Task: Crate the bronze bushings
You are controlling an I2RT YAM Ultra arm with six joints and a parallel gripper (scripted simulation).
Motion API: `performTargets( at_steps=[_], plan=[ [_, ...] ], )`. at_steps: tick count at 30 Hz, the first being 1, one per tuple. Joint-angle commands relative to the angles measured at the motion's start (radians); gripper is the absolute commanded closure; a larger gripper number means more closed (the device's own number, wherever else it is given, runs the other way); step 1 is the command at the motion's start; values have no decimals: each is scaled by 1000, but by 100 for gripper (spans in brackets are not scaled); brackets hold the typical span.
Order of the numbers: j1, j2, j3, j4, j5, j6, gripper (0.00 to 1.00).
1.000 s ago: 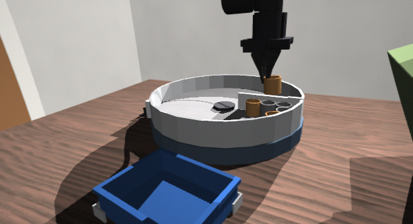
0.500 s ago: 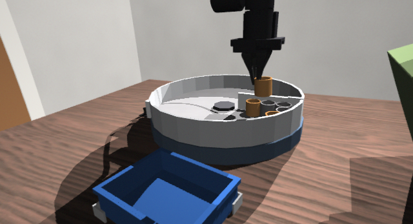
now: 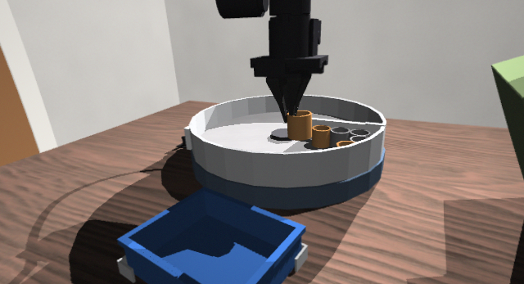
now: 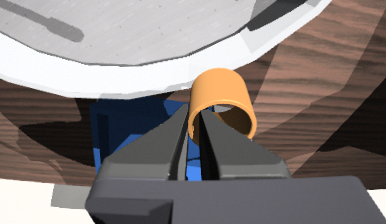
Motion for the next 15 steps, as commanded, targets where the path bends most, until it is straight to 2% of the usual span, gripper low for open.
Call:
performTargets(
  at_steps=[1, 6, 8, 15],
  plan=[
    [85, 42, 102, -46, 64, 127, 100],
    [190, 139, 248, -105, 105, 224, 100],
    [190, 139, 248, -105, 105, 224, 100],
    [284, 264, 446, -201, 140, 317, 100]
  ],
)
